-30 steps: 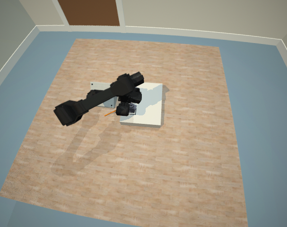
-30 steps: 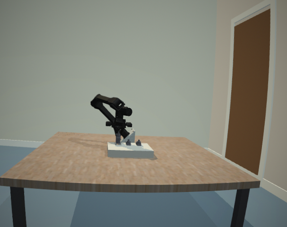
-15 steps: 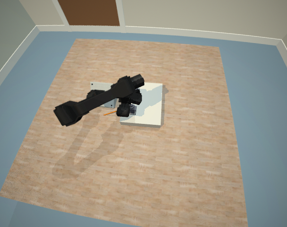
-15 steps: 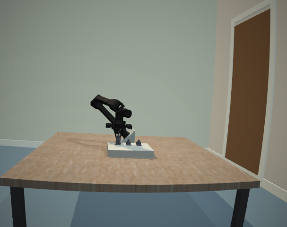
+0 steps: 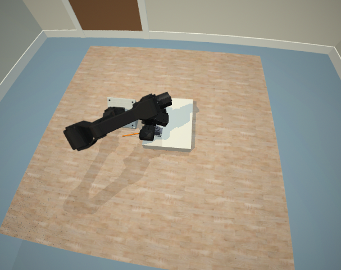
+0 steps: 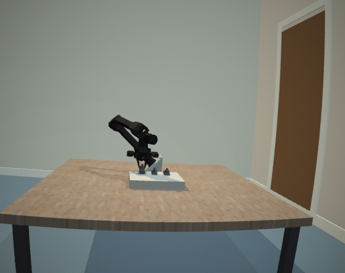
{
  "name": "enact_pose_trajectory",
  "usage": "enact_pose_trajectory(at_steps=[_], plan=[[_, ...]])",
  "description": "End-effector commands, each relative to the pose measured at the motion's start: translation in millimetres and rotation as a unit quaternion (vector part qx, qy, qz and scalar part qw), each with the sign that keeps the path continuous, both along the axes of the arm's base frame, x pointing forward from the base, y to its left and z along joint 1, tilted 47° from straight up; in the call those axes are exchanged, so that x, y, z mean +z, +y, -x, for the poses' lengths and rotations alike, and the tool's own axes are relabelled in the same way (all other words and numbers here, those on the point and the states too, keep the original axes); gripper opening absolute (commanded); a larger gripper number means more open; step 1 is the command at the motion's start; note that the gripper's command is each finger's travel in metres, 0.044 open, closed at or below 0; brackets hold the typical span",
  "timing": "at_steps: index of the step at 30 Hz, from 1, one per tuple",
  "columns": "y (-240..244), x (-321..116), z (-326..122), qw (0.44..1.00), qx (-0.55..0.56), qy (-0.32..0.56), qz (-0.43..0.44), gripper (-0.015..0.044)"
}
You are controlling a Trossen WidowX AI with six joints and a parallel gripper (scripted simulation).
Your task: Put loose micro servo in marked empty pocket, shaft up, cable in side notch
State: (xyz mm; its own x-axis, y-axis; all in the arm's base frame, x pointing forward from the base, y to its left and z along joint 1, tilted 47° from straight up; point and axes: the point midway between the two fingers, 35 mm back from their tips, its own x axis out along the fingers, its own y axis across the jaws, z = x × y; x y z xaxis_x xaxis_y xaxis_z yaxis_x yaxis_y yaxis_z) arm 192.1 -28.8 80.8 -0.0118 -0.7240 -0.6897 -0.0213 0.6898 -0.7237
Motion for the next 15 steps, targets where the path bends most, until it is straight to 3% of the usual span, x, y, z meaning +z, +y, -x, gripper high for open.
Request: enact_pose_trajectory(at_steps=[1, 15], plan=[[-2.9, -1.3, -1.1, 1.000, 0.002, -0.005, 0.000, 0.0000], [-14.2, -11.9, -1.0, 1.000, 0.002, -0.005, 0.000, 0.0000]])
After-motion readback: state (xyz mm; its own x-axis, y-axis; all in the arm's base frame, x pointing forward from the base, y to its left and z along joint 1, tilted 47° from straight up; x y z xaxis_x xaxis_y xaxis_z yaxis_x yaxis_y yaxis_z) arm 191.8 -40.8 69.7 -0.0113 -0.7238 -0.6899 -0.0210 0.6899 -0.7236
